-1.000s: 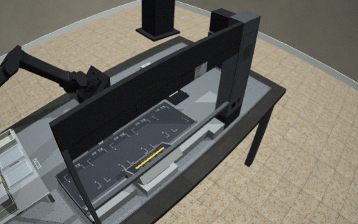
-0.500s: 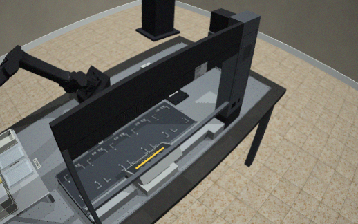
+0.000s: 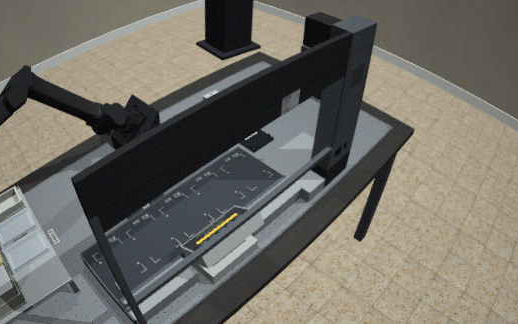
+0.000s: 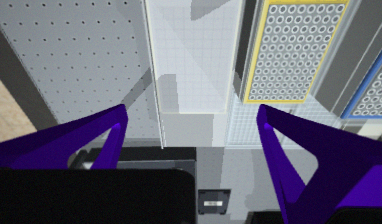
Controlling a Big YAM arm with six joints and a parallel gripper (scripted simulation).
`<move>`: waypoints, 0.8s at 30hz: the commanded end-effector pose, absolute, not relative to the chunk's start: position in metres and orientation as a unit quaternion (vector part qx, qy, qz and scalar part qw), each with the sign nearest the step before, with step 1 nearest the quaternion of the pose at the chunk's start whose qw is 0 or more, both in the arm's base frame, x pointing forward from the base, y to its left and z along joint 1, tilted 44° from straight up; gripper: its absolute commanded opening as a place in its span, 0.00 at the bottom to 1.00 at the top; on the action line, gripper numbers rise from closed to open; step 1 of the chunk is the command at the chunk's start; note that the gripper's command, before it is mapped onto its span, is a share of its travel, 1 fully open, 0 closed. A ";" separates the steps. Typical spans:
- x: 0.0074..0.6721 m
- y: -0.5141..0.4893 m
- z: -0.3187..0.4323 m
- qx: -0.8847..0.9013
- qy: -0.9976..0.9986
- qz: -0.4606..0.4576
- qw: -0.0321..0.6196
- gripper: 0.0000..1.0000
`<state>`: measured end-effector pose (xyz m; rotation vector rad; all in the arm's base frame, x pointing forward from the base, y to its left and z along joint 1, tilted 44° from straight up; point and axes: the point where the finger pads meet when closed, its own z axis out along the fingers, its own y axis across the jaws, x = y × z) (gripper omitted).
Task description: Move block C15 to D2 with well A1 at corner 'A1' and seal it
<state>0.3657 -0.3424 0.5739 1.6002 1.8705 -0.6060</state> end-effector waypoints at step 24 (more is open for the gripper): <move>0.360 -0.345 0.590 0.600 0.695 -0.225 0.326 1.00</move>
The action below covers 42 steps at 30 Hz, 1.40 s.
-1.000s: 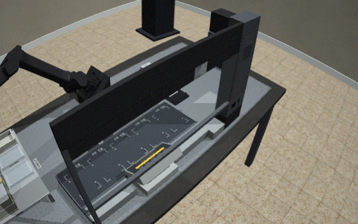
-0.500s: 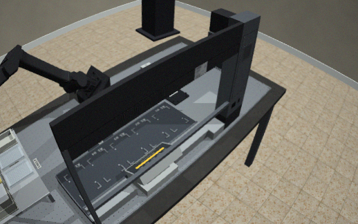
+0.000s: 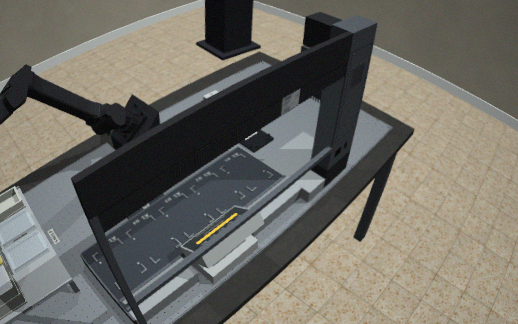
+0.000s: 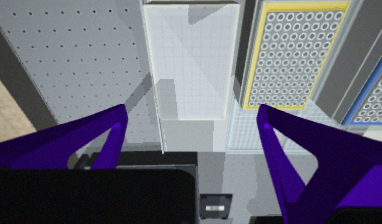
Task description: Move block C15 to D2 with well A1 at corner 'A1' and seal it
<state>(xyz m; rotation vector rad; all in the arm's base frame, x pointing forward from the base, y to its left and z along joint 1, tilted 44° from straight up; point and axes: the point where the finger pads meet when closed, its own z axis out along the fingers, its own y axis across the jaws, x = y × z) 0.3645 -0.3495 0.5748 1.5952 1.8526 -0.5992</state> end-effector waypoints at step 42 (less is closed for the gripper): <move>0.253 -0.361 0.585 0.599 0.693 -0.233 0.327 1.00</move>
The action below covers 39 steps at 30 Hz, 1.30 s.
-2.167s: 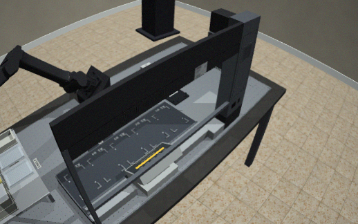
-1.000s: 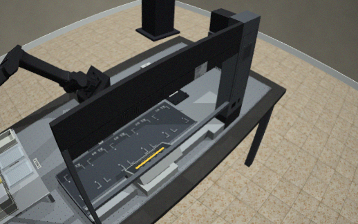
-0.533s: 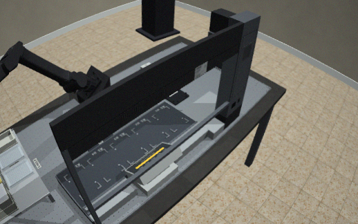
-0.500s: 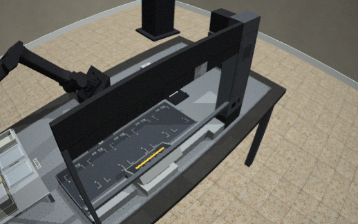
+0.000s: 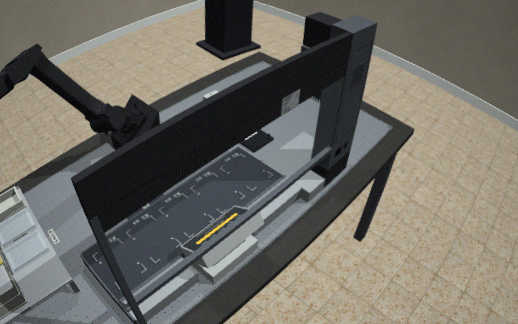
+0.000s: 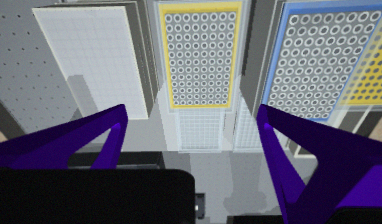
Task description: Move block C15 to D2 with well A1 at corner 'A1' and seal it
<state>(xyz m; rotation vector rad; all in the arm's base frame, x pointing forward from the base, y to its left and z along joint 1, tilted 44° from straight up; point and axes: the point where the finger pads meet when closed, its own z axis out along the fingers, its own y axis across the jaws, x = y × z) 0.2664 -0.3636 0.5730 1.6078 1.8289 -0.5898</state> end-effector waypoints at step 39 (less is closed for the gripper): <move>0.255 -0.363 0.587 0.599 0.694 -0.230 0.327 1.00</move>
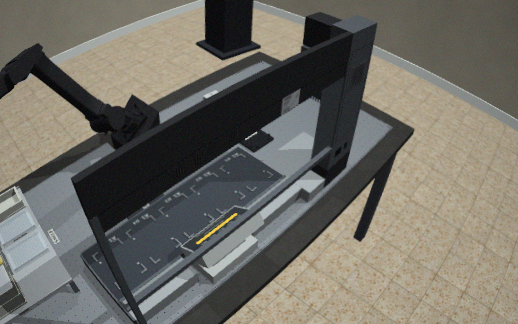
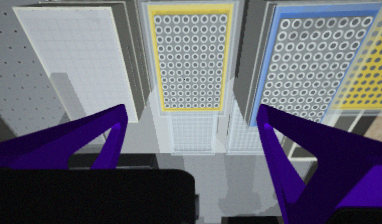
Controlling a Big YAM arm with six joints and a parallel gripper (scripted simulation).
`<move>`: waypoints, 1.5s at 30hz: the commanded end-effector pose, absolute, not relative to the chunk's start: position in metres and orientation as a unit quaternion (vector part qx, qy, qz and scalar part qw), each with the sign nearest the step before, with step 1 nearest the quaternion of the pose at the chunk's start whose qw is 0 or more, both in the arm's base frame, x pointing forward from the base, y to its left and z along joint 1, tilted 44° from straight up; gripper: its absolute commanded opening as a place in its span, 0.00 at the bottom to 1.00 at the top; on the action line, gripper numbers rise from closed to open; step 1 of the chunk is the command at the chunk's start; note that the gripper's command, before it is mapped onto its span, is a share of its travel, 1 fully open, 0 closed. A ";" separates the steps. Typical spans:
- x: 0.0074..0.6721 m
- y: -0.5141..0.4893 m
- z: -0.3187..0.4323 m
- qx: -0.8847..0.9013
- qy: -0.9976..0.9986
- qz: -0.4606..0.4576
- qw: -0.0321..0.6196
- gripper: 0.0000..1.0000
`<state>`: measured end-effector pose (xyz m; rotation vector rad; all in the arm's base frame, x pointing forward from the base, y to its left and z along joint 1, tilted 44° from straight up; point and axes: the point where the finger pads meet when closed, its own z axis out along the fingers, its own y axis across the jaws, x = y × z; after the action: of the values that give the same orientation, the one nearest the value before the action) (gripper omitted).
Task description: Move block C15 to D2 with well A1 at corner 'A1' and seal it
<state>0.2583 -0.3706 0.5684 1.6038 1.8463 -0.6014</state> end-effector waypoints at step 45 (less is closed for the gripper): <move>0.150 -0.381 0.583 0.596 0.694 -0.238 0.325 1.00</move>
<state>0.1500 -0.3883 0.5636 1.6090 1.8457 -0.6071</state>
